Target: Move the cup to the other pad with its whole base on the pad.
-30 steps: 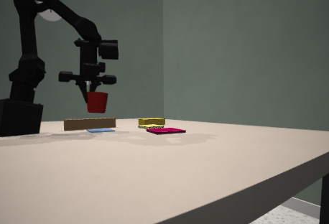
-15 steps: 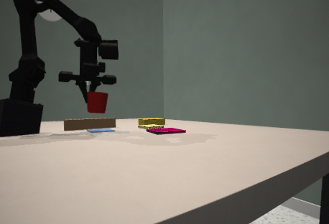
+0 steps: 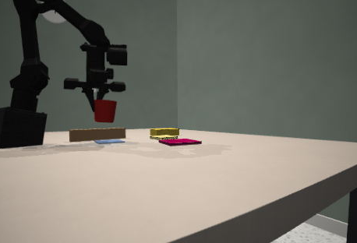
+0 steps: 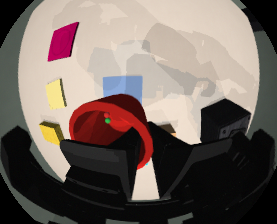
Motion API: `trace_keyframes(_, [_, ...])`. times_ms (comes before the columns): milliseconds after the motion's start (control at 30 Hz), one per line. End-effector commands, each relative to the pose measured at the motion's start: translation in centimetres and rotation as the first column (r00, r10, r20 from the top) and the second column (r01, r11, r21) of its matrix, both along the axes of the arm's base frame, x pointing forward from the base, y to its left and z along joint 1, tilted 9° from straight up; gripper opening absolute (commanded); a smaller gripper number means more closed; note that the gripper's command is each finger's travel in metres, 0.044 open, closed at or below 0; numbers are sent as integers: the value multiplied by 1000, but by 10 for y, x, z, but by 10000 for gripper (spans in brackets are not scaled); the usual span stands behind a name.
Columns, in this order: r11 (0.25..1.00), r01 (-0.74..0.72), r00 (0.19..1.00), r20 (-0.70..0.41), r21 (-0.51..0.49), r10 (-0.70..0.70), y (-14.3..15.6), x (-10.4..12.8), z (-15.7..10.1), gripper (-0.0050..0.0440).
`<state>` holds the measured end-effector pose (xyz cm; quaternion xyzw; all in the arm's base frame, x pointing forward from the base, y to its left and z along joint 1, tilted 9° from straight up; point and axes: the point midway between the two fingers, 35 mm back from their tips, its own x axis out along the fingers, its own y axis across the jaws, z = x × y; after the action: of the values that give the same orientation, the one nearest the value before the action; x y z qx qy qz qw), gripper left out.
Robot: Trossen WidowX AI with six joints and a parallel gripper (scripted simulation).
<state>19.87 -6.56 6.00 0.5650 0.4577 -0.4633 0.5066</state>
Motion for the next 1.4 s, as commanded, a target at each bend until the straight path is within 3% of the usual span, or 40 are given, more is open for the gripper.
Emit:
trace_keyframes(0, [1000, -3, 1000, -2, -3, 3, 6, -1, 0, 0])
trace_keyframes(1367, [1000, -5, 1000, 1, -3, 5, 57, 0, 4, 0])
